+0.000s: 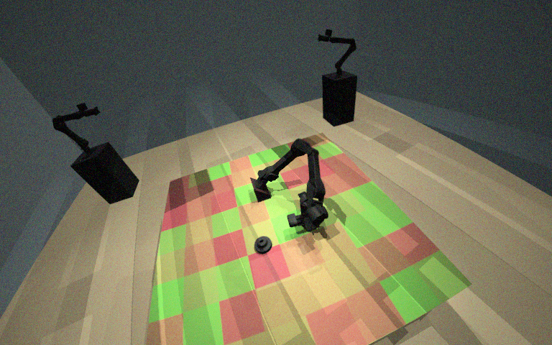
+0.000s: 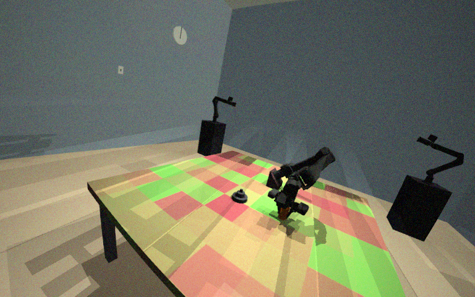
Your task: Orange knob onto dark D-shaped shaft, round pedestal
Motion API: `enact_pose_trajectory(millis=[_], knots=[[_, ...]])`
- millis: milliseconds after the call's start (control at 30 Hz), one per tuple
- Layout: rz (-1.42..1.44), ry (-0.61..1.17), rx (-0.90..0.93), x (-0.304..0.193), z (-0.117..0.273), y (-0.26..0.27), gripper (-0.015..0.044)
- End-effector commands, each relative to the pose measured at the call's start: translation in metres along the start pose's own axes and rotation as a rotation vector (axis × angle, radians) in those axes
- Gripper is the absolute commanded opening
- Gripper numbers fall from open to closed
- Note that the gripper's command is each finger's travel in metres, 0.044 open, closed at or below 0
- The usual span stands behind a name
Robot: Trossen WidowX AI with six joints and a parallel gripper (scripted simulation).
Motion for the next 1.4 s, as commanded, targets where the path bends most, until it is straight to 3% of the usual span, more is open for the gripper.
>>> enact_pose_trajectory(millis=[0,567,1367], knots=[[0.006,-0.018,-0.009,0.006,0.026,-0.005,0.0000],[0.004,-0.016,-0.003,-0.005,0.126,-0.012,0.0000],[0.003,-0.018,-0.013,0.004,0.117,-0.071,0.0000]])
Point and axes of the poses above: the point midway between the two fingers, 35 mm back from their tips, its own z axis back along the fingers, its own y axis across the jaws, x = y × z, the point moved 2 cm from there along z, back along the fingers, and after that the axes turned 13 degrees about z, right-handed, at the moved point
